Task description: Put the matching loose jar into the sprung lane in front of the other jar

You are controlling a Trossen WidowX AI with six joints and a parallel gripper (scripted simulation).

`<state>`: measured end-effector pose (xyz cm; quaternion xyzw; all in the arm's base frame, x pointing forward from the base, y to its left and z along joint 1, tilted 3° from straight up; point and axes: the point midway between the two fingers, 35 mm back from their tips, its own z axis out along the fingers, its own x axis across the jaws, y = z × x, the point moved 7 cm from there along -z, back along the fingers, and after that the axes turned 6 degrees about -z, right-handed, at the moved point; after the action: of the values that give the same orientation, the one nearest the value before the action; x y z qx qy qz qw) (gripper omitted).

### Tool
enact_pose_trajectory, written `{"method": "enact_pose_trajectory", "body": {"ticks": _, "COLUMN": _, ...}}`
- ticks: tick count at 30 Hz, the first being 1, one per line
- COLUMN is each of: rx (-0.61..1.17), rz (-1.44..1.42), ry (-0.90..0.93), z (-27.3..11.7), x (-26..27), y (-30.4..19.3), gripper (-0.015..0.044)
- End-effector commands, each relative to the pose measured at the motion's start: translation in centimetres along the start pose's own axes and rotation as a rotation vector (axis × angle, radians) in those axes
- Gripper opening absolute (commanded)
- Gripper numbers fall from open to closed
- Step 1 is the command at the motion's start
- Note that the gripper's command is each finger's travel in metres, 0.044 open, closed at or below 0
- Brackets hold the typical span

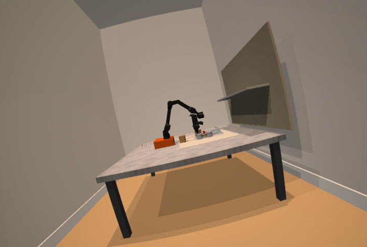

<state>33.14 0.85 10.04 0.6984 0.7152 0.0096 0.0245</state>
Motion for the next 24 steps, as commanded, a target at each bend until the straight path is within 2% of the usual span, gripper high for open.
{"method": "enact_pose_trajectory", "body": {"ticks": 1, "rx": -0.021, "rz": -0.003, "ry": -0.002, "z": -0.17, "x": -0.03, "y": 0.47, "gripper": 0.0000}}
{"method": "enact_pose_trajectory", "body": {"ticks": 24, "rx": -0.021, "rz": -0.003, "ry": -0.002, "z": 0.40, "x": -0.03, "y": 0.50, "gripper": 0.0000}}
